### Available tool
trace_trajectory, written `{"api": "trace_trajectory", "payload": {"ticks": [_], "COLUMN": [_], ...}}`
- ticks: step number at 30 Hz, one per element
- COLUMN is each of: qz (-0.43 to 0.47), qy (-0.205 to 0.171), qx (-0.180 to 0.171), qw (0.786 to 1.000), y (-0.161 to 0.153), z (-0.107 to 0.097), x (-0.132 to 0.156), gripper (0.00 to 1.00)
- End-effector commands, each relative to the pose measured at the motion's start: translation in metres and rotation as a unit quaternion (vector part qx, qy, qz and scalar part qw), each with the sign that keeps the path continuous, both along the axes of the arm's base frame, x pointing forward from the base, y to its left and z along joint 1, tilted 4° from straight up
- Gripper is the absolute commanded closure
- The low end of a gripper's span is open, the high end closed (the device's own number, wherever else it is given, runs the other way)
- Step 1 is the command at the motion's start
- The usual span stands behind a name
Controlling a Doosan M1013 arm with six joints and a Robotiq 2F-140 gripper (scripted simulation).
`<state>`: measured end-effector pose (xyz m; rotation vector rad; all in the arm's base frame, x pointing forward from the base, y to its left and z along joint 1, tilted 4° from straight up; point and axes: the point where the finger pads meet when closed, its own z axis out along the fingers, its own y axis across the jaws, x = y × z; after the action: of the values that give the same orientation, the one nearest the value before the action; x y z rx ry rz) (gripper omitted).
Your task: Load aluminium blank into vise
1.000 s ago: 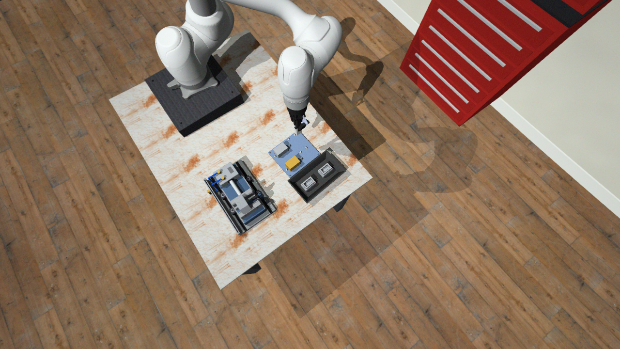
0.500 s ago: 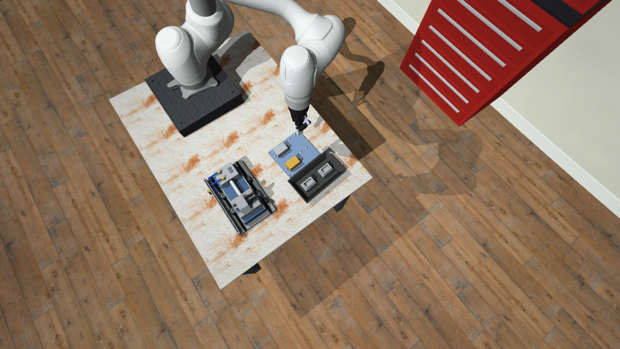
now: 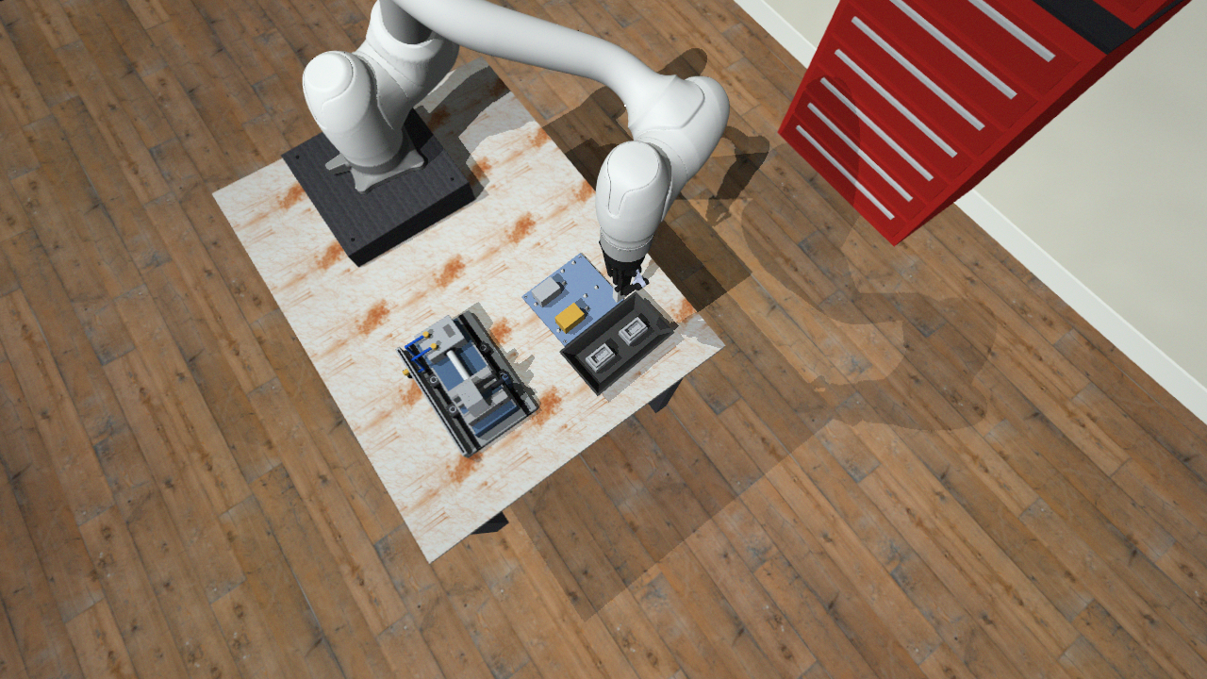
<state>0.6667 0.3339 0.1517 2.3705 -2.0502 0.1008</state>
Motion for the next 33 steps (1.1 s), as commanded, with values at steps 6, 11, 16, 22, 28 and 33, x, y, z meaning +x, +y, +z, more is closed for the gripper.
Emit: {"api": "trace_trajectory", "payload": {"ticks": [6,11,16,22,28,33], "qz": [-0.001,-0.001,-0.001,-0.001,-0.001,-0.001], "qy": [0.0,0.0,0.0,0.0,0.0,0.0], "qx": [0.0,0.0,0.0,0.0,0.0,0.0], "qw": [1.0,1.0,1.0,1.0,1.0,1.0], "y": [0.006,0.006,0.006,0.006,0.005,0.005], "z": [-0.001,-0.002,-0.005,-0.009,-0.018,-0.028], "x": [0.036,0.036,0.036,0.036,0.037,0.038], "gripper": [1.0,1.0,1.0,1.0,1.0,1.0]}}
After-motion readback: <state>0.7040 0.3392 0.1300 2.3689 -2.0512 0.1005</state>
